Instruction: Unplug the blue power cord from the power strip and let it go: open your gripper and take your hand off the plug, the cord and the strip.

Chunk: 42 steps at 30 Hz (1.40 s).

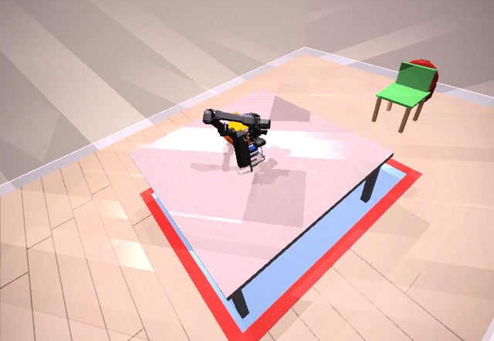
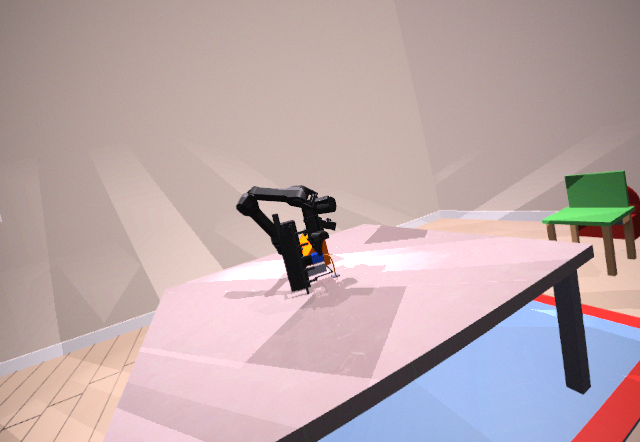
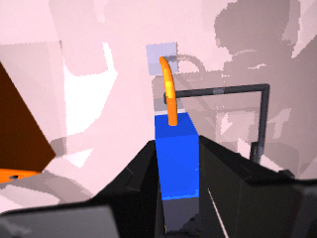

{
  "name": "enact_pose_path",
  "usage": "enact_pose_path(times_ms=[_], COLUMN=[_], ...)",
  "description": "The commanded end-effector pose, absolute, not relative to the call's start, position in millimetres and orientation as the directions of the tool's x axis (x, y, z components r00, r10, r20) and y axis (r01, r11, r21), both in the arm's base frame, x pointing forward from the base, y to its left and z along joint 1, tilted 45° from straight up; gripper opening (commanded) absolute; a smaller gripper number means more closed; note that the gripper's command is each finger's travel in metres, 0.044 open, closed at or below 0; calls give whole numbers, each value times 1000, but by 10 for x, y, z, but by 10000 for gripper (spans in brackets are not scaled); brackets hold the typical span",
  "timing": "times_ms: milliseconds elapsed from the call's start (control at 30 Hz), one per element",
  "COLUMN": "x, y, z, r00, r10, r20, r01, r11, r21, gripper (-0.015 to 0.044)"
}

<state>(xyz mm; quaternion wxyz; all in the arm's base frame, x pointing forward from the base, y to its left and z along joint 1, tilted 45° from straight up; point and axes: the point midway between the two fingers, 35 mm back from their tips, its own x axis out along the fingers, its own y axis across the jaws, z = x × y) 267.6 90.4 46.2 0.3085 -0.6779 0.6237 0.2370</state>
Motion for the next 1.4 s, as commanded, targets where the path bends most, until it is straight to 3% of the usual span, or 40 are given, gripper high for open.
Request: enact_pose_path(times_ms=[0,833,1367], x=[2704,2705,2726], y=[1038,1360,1377], z=[361,121,114], r00=[115,114,114], r10=[-685,-685,-686], r20=[-719,-720,-719], r01=[-991,-992,-992], r11=[-32,-34,-35], r21=[-127,-125,-124], gripper=[0,0,420])
